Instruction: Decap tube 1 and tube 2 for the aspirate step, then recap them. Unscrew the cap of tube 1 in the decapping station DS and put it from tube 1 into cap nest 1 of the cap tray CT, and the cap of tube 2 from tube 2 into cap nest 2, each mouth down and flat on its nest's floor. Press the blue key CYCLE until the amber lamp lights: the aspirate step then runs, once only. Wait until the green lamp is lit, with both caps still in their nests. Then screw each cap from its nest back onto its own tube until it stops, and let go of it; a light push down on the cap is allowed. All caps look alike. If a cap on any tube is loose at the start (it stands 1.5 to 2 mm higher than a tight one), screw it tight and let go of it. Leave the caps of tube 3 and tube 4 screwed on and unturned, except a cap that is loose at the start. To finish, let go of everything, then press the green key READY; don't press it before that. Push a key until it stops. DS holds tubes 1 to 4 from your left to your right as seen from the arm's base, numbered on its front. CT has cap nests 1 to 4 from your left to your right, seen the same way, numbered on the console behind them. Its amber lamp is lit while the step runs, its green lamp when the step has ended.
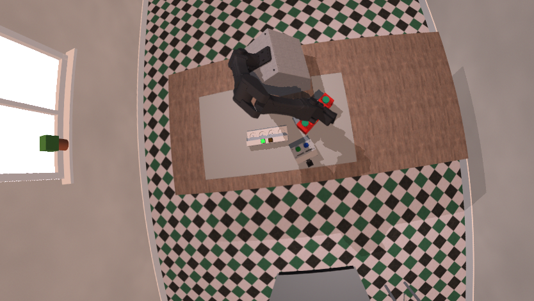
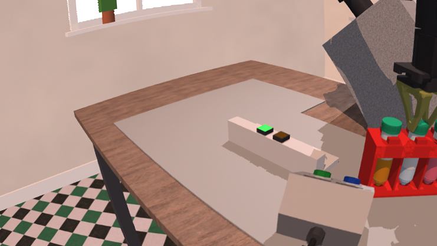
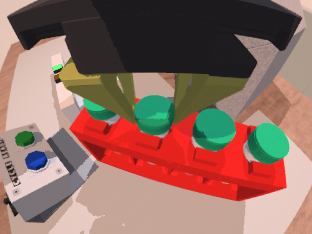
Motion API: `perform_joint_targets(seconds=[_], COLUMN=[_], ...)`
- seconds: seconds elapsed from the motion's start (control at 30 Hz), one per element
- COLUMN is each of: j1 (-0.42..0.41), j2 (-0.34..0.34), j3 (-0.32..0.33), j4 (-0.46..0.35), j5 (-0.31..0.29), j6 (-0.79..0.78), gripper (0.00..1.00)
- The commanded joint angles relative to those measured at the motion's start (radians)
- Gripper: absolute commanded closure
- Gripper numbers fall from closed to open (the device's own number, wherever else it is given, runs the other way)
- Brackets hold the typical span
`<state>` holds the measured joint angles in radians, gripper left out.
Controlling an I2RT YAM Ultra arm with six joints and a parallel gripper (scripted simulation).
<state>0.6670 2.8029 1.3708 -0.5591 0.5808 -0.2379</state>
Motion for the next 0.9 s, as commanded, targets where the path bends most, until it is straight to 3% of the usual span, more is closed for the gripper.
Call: perform_joint_targets(seconds=[0.0, 0.37, 0.87], j1=[0.005, 0.005, 0.004], j2=[-0.007, -0.007, -0.007], j3=[0.002, 0.002, 0.002], j4=[0.003, 0.003, 0.003], j5=[0.0, 0.0, 0.0], j6=[0.0, 0.0, 0.259], gripper=[1.0, 1.0, 1.0])
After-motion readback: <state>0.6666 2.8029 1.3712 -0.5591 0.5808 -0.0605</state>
